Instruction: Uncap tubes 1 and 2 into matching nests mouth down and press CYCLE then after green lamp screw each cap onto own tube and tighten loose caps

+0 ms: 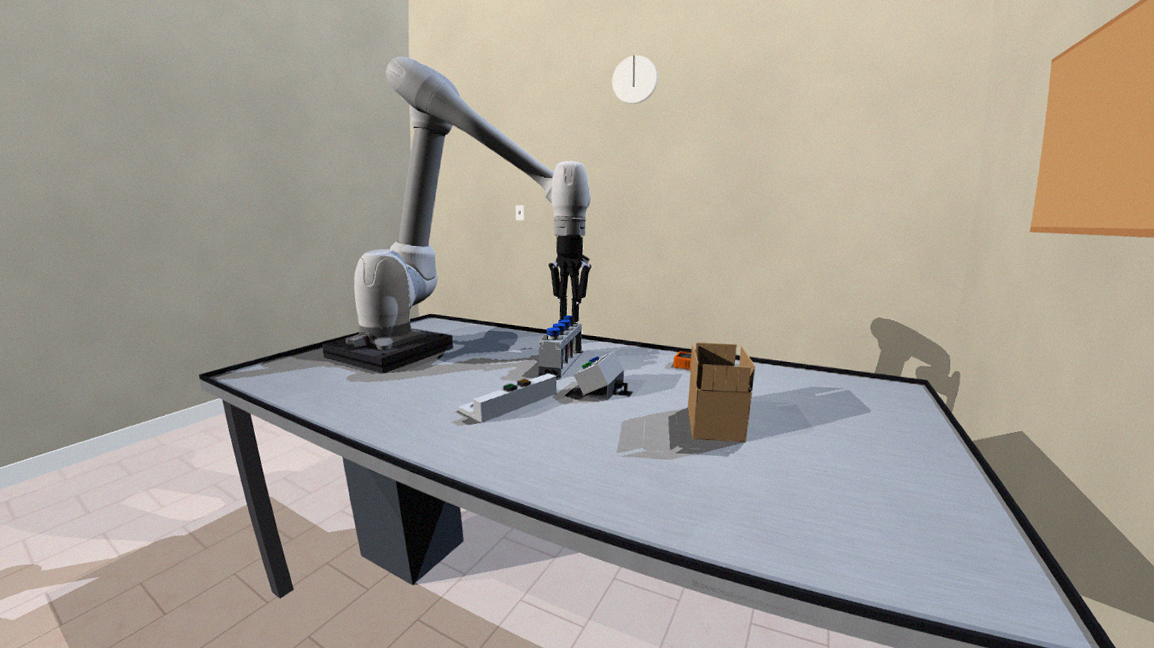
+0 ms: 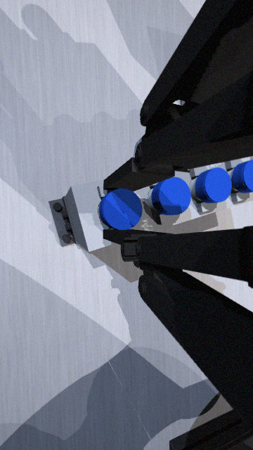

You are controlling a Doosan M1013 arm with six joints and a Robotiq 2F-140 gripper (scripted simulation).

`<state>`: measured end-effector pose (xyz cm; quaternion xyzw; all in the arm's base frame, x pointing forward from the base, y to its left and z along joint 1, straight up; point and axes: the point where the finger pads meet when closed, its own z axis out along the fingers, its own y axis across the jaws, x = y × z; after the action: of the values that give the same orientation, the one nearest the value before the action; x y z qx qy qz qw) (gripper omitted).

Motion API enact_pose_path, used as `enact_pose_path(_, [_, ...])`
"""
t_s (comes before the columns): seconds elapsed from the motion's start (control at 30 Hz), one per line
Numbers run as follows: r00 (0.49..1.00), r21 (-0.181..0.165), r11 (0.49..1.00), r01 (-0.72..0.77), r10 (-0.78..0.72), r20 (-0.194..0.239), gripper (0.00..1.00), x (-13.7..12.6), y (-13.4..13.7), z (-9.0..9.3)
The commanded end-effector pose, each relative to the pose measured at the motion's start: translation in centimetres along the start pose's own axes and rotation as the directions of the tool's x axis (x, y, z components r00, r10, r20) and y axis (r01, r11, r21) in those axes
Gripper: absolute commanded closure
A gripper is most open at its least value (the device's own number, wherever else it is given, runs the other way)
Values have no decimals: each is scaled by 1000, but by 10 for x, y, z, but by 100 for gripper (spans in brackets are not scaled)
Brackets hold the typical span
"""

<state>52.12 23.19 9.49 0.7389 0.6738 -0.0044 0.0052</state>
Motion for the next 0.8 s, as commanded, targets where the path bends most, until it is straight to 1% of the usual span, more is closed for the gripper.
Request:
enact_pose_path(0.0, [989,3,990,144,-144,-14,70,0,0,-1])
enact_pose_path(0.1, [957,1,957,291,-290,-14,70,0,0,-1])
enact_pose_path(0.2, [903,-1,903,430,-430,-14,70,0,0,-1])
enact_pose_path(0.3, [828,-3,828,560,-560,-14,70,0,0,-1])
enact_pose_path(0.43, [702,-5,702,712,-712,-13,70,0,0,-1])
enact_pose_path(0.67, [702,-5,702,712,-712,-13,70,0,0,-1])
enact_pose_path(0.7, [702,-5,702,712,-712,-13,59,0,0,-1])
enact_pose_path(0.77, [702,-5,702,712,-712,-13,59,0,0,-1])
